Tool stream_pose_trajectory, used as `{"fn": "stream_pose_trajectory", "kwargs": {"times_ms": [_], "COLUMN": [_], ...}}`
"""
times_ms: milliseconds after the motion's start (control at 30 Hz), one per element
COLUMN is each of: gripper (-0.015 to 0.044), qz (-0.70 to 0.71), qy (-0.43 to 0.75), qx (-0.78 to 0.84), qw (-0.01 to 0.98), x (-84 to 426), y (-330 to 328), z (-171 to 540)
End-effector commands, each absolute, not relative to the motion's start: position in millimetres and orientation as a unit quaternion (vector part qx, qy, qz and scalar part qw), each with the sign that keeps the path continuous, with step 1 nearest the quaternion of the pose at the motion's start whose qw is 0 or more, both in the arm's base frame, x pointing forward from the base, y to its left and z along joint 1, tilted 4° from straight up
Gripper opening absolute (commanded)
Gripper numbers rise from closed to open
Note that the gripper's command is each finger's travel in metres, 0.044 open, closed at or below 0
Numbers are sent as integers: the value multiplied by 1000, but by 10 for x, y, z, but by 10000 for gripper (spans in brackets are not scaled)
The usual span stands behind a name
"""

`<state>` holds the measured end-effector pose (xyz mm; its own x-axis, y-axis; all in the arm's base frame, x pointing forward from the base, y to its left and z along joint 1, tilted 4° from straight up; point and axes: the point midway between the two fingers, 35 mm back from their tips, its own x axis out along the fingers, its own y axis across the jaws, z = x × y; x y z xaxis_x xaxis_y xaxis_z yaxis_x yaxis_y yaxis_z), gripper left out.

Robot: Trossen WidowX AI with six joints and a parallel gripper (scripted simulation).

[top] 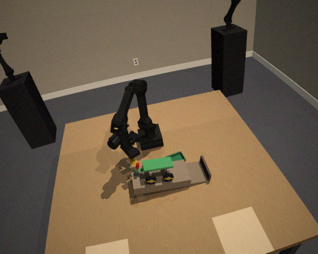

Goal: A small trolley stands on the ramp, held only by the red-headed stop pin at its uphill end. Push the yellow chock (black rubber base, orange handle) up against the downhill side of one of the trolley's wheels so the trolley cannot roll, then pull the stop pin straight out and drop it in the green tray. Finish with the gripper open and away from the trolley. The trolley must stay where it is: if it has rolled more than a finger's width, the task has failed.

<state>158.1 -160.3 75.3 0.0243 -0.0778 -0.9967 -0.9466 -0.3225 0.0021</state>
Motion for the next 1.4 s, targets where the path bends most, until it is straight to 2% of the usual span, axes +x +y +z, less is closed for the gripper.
{"fn": "stream_pose_trajectory", "kwargs": {"times_ms": [0,567,800,1367], "gripper": [0,0,0,0], "qz": [550,550,548,409], "qy": [432,432,433,567], "qx": [-598,-598,-597,-466], "qw": [393,393,394,543], "x": [1579,1562,1560,1561], "y": [-1602,-1578,-1578,-1579], "z": [886,1537,1563,1563]}}
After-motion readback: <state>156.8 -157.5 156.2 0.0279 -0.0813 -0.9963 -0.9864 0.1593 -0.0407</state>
